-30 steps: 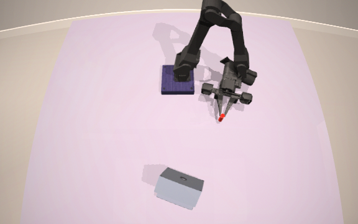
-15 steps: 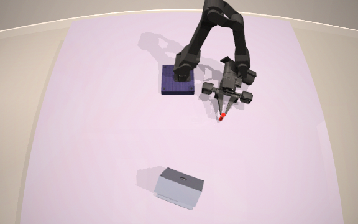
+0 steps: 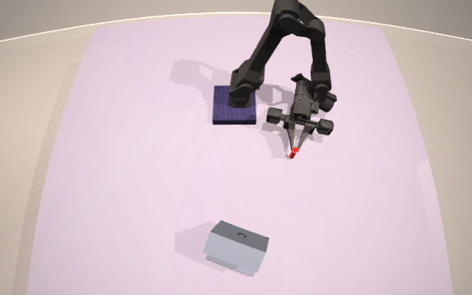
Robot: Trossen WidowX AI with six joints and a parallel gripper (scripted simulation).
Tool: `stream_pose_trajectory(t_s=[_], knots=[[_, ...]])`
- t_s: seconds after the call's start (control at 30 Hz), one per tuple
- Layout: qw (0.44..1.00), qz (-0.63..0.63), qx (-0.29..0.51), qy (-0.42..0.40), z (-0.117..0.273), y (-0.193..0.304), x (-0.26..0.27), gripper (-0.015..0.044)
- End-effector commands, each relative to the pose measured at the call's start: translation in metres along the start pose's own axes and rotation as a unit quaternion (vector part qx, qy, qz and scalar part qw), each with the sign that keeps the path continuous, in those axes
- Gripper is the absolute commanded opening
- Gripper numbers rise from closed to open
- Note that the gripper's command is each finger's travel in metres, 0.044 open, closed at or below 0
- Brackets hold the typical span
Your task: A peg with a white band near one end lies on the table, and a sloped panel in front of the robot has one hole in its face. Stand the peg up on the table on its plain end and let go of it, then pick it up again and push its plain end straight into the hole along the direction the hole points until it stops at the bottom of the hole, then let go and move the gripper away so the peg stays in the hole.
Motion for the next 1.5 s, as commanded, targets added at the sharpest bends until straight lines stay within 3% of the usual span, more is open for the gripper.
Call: stream_pose_trajectory(t_s=[0.0, 1.33, 1.47], knots=[[1.0, 0.0, 0.0, 0.0, 0.001, 0.002, -0.001, 0.0049], [1.0, 0.01, -0.018, -0.02, 0.011, 0.008, 0.001, 0.0049], [1.0, 0.011, -0.019, -0.022, 0.011, 0.006, 0.002, 0.013]])
Point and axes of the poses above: the point midway between the two fingers, 35 mm back from their tips, its own z axis back along the fingers, its own x axis across the jaws, y = z × x, the point moved 2 cm from there along z, back along the fingers, and after that the axes turned 11 degrees about -z, right-handed, at the moved point
